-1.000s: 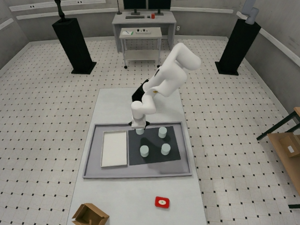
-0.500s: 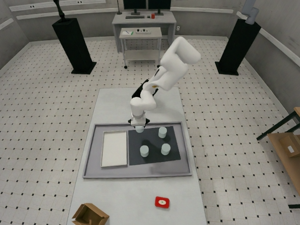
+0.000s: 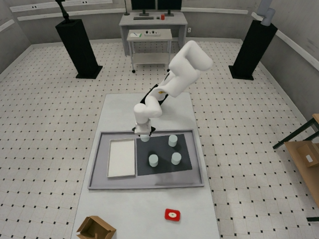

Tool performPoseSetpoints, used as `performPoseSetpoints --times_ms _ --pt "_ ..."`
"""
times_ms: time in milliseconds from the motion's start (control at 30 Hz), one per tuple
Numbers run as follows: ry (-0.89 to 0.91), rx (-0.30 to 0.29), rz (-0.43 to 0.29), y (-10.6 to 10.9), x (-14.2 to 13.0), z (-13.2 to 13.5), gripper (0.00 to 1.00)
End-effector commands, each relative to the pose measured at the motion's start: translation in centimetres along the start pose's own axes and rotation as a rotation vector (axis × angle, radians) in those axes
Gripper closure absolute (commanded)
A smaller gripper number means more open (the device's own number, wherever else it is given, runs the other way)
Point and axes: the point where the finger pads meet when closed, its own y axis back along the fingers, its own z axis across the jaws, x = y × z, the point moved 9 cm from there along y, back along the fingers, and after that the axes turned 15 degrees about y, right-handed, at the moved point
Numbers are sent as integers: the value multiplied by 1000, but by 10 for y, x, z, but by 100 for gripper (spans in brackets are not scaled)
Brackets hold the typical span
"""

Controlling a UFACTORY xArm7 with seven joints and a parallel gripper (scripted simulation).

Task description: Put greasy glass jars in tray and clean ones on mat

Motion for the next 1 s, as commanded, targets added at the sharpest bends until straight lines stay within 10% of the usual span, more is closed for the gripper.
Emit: performPoseSetpoints --times_ms 0,967 --pt "0 -1 3 1 4 16 100" --pt "0 -1 3 1 19 97 100"
